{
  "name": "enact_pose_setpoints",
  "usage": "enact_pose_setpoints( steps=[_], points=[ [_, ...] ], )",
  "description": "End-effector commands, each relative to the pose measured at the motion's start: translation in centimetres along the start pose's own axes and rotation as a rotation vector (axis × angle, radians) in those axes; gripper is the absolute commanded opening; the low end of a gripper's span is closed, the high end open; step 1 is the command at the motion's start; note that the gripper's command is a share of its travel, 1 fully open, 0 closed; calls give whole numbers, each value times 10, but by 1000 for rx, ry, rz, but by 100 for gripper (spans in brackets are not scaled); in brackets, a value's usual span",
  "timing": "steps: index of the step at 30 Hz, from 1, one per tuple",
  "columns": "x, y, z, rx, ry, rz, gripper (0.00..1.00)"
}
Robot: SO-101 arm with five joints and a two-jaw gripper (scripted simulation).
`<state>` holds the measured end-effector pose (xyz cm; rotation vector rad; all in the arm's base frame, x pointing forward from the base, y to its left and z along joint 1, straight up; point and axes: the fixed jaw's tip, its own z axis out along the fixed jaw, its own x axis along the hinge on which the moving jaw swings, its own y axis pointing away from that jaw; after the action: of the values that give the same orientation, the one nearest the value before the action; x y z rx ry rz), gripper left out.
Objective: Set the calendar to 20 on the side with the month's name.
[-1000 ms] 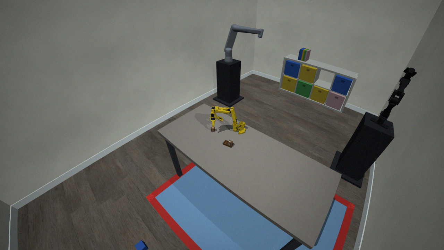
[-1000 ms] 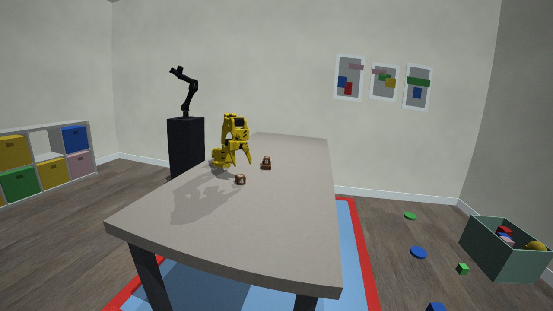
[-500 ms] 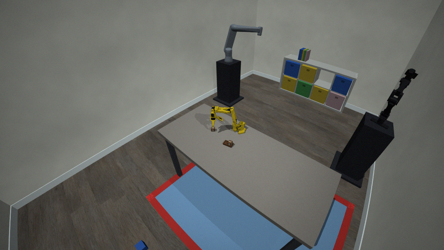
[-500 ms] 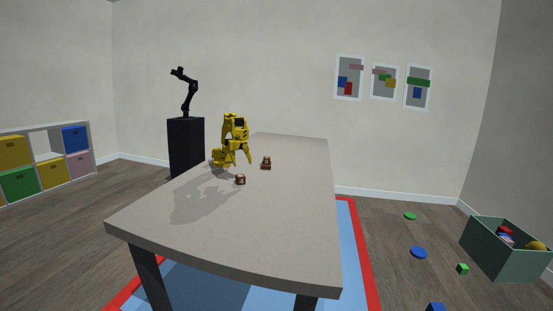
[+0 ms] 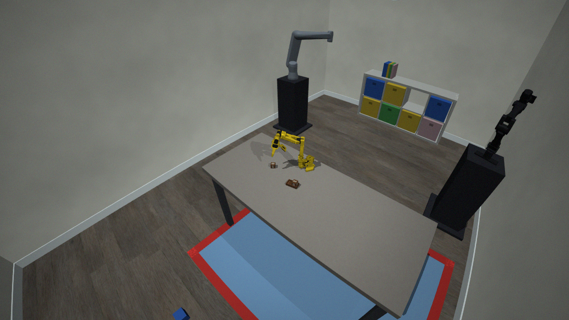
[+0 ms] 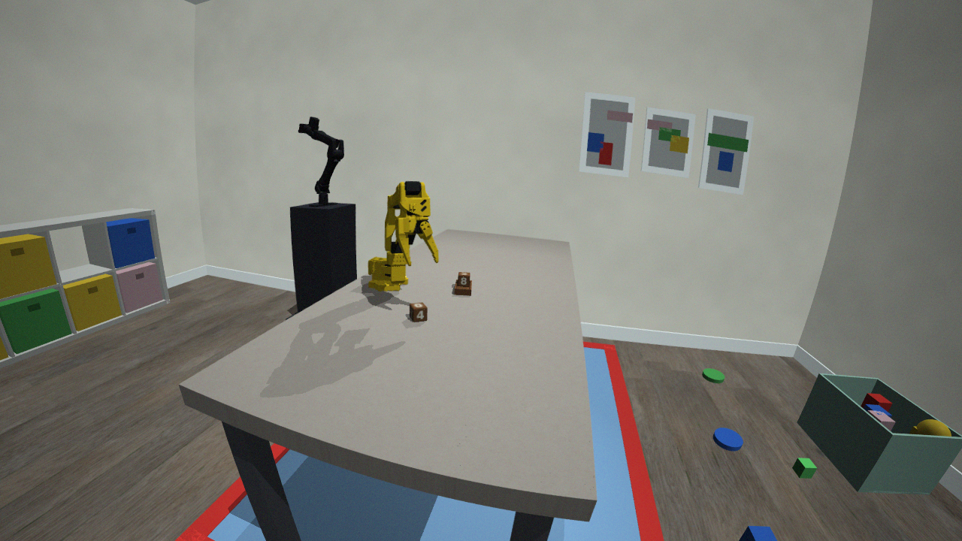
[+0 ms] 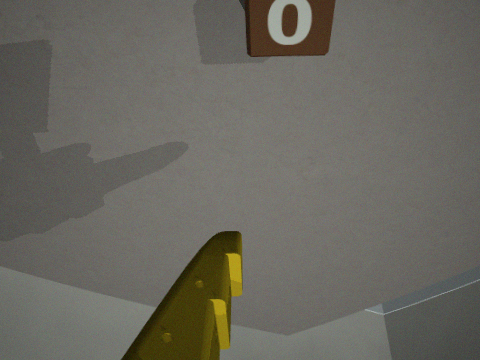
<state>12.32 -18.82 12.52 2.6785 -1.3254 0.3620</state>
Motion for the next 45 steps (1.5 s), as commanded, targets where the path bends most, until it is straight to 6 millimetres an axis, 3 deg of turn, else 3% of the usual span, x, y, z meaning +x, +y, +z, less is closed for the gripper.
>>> enact_pose_setpoints(
  steps=[1, 9, 31, 45],
  points=[
    [7, 3, -31, -9, 157, 4, 35],
    [8, 3, -56, -14, 283, 4, 35],
    [7, 2, -55, 0, 286, 93, 35],
    [3, 0, -48, 56, 275, 461, 35]
  ],
)
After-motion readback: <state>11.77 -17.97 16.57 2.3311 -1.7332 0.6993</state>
